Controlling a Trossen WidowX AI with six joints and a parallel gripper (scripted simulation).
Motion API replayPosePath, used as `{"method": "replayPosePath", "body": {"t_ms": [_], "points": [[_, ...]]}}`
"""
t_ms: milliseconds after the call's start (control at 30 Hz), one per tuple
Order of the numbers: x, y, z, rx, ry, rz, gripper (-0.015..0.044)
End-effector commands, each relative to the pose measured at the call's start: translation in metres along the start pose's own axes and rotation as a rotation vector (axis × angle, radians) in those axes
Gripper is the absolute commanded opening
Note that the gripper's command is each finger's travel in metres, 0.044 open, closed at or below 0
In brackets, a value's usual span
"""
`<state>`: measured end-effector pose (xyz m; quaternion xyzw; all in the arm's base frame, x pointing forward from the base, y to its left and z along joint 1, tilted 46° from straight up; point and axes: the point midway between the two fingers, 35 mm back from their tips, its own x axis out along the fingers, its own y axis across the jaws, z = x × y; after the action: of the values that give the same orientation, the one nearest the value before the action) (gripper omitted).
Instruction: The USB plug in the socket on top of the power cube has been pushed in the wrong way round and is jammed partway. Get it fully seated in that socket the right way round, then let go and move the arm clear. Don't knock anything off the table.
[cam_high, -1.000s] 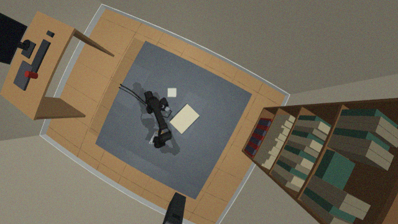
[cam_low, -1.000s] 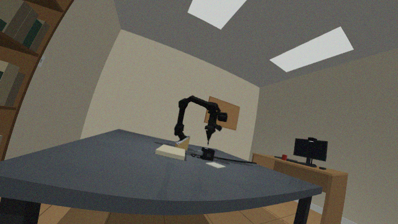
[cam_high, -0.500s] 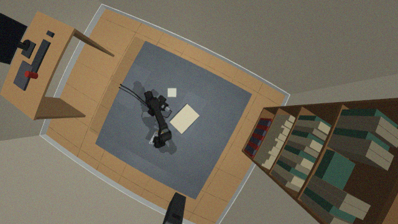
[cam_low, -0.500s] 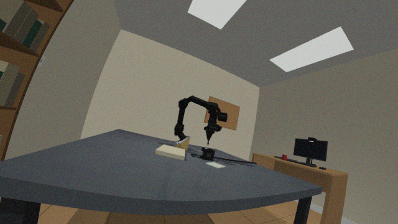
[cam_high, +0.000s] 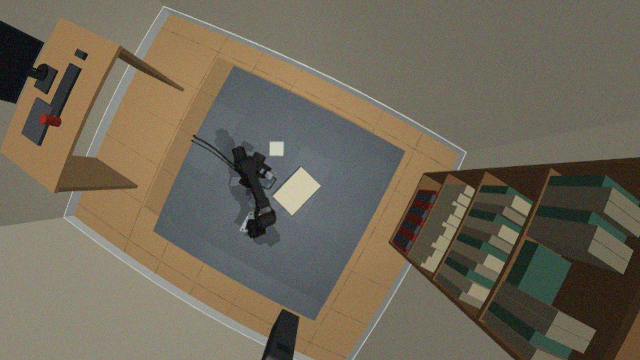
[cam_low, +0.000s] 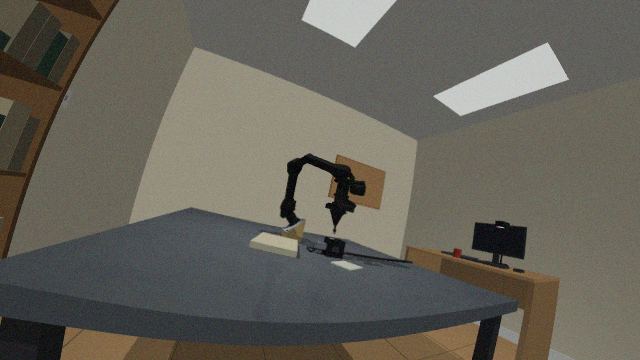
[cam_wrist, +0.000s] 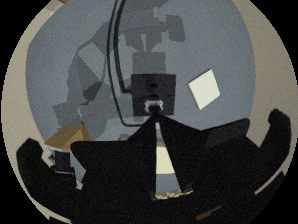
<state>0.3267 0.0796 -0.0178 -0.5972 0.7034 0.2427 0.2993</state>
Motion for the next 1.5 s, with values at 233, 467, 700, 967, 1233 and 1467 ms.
{"method": "replayPosePath", "body": {"t_ms": [233, 467, 700, 967, 1233, 1467], "points": [[0.0007, -0.0001, -0.0004, 0.004, 0.001, 0.000, 0.0000], [0.0016, -0.0002, -0.0008, 0.009, 0.002, 0.000, 0.0000], [0.0024, -0.0003, -0.0013, 0.014, 0.003, 0.000, 0.0000], [0.0034, -0.0004, -0.0018, 0.021, 0.005, 0.000, 0.0000], [0.0043, -0.0005, -0.0023, 0.027, 0.006, 0.000, 0.0000], [0.0052, -0.0006, -0.0028, 0.032, 0.008, 0.000, 0.0000]]}}
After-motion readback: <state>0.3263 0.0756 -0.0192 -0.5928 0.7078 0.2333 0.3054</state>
